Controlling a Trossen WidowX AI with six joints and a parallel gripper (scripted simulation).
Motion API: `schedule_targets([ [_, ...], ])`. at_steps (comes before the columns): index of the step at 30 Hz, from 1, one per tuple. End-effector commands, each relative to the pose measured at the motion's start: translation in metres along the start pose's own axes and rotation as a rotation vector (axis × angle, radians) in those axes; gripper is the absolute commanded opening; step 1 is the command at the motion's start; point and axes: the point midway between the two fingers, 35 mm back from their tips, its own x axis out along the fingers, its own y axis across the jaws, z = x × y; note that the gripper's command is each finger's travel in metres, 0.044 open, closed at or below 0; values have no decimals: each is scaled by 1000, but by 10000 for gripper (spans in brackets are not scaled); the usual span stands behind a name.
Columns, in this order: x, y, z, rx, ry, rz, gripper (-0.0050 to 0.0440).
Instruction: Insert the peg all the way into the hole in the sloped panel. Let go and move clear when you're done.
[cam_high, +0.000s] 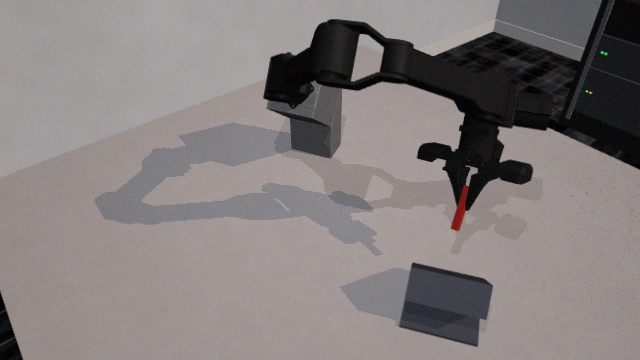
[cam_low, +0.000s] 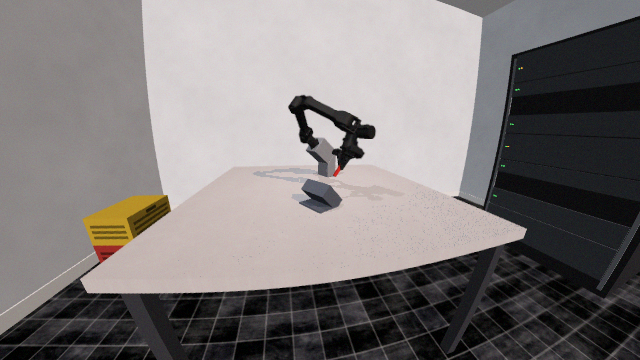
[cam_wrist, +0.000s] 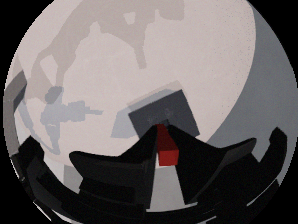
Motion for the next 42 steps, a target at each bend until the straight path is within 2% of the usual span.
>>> schedule_targets([
  [1, 0, -4, -5, -6, 0, -12, 0],
  [42, 14, -10, -10, -159, 20, -21, 0],
])
